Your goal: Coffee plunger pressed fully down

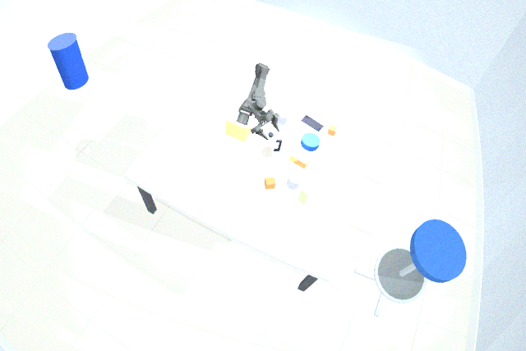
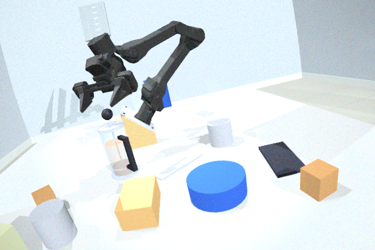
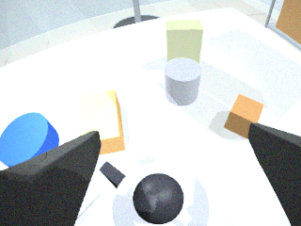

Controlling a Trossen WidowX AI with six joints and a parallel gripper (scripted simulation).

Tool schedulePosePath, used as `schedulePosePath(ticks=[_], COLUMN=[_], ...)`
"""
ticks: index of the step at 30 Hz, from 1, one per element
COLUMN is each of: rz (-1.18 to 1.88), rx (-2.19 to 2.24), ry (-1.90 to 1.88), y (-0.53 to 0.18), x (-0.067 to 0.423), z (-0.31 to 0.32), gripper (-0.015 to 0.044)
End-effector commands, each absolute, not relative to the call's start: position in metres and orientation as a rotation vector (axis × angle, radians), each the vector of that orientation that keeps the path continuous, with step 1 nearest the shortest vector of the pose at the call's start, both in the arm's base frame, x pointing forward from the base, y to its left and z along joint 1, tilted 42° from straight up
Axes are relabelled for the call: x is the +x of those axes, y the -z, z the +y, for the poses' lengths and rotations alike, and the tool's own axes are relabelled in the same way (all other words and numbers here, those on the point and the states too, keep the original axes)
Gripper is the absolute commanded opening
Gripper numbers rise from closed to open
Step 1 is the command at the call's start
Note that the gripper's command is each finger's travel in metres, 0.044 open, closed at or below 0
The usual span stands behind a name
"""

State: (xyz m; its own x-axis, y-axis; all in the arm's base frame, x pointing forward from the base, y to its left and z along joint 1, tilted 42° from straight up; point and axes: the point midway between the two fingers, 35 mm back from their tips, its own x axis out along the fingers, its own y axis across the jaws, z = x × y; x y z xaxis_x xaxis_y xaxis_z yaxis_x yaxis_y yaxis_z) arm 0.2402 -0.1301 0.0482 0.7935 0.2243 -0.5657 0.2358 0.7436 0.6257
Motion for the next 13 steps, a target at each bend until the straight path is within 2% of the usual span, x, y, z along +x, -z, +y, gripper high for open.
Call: schedulePosePath(ticks=[1,13], rz=[0.661,0.659], rx=[0.740,0.746], ry=[0.001,-0.002], y=[-0.085,-0.101], x=[0.231,0.224], z=[-0.151,-0.156], gripper=[0.0440,0.0440])
